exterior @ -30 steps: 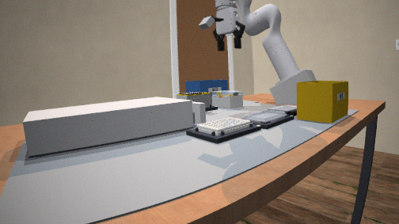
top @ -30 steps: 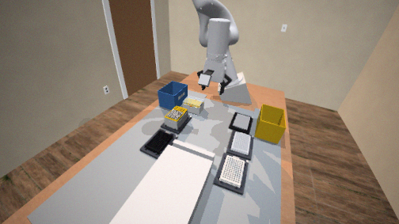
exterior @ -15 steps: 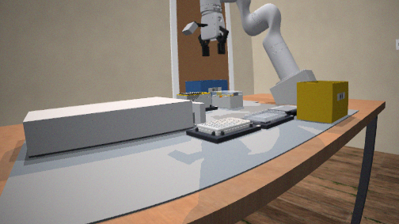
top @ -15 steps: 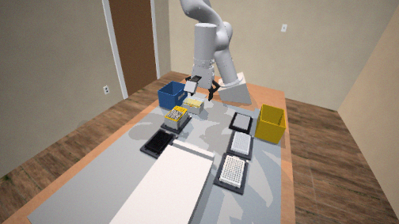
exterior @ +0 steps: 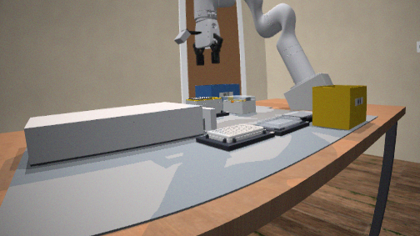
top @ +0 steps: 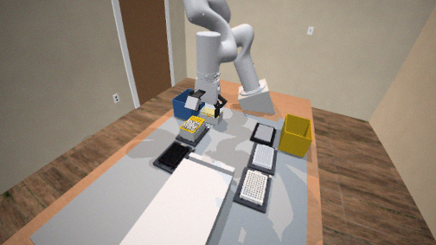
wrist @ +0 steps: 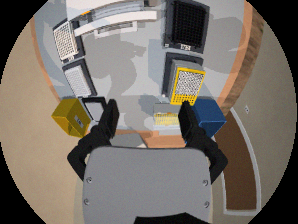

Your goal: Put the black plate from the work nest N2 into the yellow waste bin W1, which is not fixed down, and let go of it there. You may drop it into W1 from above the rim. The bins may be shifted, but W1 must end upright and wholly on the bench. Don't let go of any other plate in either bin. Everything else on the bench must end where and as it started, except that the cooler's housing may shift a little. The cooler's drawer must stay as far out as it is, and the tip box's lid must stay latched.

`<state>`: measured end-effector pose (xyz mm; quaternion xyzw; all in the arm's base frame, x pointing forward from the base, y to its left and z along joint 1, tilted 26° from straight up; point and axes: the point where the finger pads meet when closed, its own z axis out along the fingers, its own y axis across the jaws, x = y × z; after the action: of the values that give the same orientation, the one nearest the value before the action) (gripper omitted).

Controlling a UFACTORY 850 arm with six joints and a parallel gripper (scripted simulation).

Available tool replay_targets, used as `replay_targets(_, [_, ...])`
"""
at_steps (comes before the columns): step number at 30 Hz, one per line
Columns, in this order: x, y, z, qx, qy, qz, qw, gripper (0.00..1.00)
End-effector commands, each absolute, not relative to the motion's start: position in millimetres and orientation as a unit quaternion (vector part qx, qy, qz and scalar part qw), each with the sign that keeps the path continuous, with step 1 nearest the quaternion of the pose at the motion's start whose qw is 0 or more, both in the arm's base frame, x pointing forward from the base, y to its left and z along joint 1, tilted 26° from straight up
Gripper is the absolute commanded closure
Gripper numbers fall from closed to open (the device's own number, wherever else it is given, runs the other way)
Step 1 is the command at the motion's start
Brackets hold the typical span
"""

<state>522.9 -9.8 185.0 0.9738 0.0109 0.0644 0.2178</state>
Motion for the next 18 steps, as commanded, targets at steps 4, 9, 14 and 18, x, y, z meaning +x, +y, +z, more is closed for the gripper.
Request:
replay_targets(4, [549.7, -30.3, 187.6, 0.974, 0.011, 0.065, 0.217, 0.0])
replay_targets(9, [561.3, -39.7, 188.6, 0.974, 0.011, 0.065, 0.217, 0.0])
replay_targets(14, [580.7, -55.5, 190.3, 0.974, 0.011, 0.065, 0.217, 0.0])
replay_targets(18, [596.2, -68.1, 191.6, 0.974, 0.011, 0.065, 0.217, 0.0])
